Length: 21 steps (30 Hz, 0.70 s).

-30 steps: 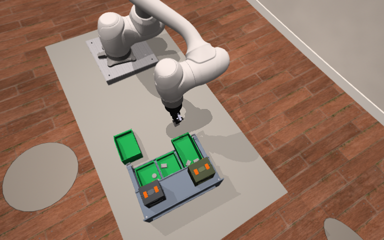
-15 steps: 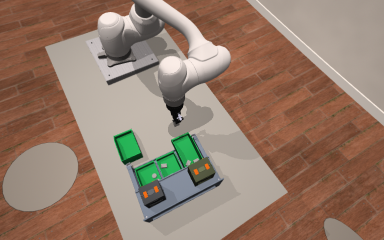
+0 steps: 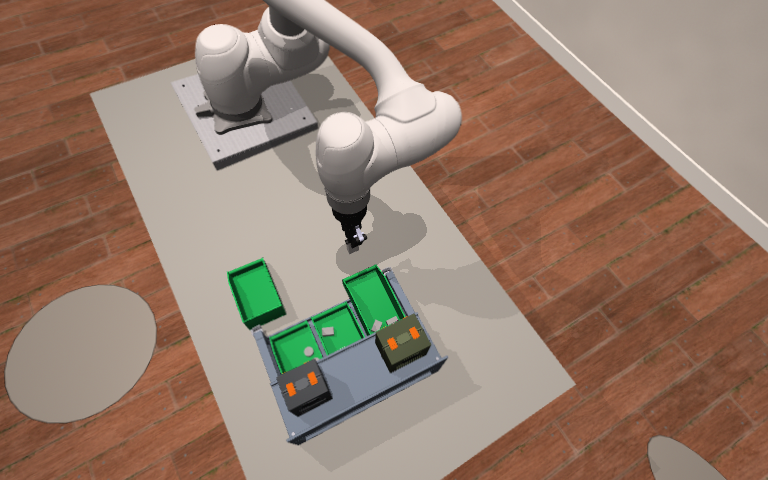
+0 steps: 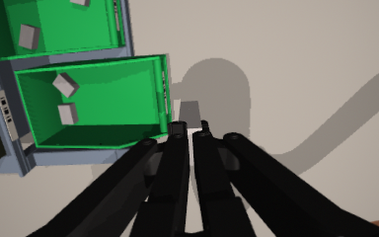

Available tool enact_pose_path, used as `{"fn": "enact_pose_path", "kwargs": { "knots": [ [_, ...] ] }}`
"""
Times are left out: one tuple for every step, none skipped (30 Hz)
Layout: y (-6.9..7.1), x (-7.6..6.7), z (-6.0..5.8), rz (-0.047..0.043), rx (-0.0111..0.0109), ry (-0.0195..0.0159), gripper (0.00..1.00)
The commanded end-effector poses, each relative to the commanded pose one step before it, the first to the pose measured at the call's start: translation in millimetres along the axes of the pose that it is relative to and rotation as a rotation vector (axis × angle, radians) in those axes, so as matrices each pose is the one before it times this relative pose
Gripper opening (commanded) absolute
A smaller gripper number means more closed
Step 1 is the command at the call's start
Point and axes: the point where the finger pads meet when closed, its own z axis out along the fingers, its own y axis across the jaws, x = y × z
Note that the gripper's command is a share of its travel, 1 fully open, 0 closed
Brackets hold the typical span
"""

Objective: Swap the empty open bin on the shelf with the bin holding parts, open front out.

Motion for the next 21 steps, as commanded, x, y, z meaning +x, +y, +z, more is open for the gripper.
{"fn": "enact_pose_path", "kwargs": {
  "knots": [
    [0.02,-0.02,0.21,-0.00001,0.00009,-0.0002,0.1],
    [0.0,0.0,0.43,0.00001,-0.00001,0.00001,0.1],
    [0.0,0.0,0.57,0.00001,-0.00001,0.00001,0.1],
    [0.0,0.0,0.73,0.00002,-0.00001,0.00002,0.1],
    [0.0,0.0,0.91,0.00002,-0.00002,0.00002,0.1],
    [0.01,0.0,1.09,0.00003,-0.00002,0.00003,0.1],
    [0.0,0.0,1.27,0.00001,-0.00001,0.00001,0.1],
    [0.0,0.0,1.45,0.0,0.0,0.0,0.1],
    [0.0,0.0,1.65,0.0,0.0,0.0,0.1],
    [0.0,0.0,1.84,0.0,0.0,0.0,0.1],
    [0.0,0.0,2.04,0.0,0.0,0.0,0.1],
    [0.01,0.0,2.22,0.0,0.0,0.0,0.1],
    [0.0,0.0,2.41,0.0,0.0,0.0,0.1],
    [0.01,0.0,2.59,0.0,0.0,0.0,0.1],
    [0.0,0.0,2.76,0.0,0.0,0.0,0.1],
    [0.0,0.0,2.92,0.0,0.0,0.0,0.1],
    [0.0,0.0,0.0,0.0,0.0,0.0,0.1],
    [0.0,0.0,0.0,0.0,0.0,0.0,0.1],
    [0.0,0.0,3.07,0.0,0.0,0.0,0.1],
    [0.0,-0.01,3.2,0.0,0.0,0.0,0.1],
    [0.0,0.0,3.31,0.0,0.0,0.0,0.1]
  ]
}}
